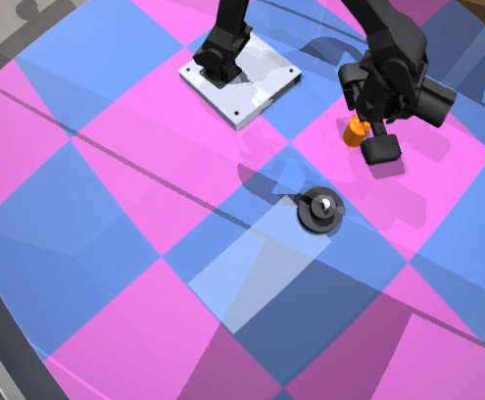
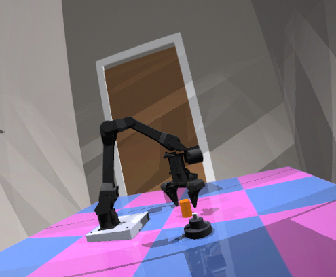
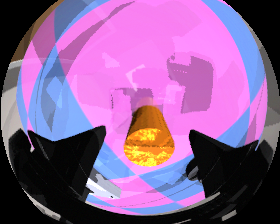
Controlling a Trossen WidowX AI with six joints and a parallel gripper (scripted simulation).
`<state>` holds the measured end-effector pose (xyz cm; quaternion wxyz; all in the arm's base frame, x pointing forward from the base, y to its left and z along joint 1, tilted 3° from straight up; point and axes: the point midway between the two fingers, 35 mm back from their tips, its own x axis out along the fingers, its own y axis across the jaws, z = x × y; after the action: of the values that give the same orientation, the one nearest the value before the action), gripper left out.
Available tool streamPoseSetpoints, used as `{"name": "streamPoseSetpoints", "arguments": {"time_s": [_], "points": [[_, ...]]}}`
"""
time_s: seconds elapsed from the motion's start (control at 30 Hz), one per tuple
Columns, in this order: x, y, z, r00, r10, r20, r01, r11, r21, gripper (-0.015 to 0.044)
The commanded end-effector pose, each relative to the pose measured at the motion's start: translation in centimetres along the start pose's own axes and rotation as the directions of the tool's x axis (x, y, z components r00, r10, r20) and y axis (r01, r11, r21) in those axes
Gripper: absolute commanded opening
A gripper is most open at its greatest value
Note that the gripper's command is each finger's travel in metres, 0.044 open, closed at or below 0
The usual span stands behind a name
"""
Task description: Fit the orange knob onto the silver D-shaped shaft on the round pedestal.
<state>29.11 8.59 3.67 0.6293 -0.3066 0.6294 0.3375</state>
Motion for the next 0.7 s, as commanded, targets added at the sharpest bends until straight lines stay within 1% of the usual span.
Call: {"name": "streamPoseSetpoints", "arguments": {"time_s": [0.0, 0.43, 0.67], "points": [[0.8, 0.0, -0.1, 1.0, -0.003, -0.002, 0.003, 1.0, 0.004, 0.044], [2.6, 0.1, -0.2, 1.0, -0.003, -0.002, 0.003, 1.0, 0.004, 0.044], [2.6, 0.1, -0.2, 1.0, -0.003, -0.002, 0.003, 1.0, 0.004, 0.0256]]}}
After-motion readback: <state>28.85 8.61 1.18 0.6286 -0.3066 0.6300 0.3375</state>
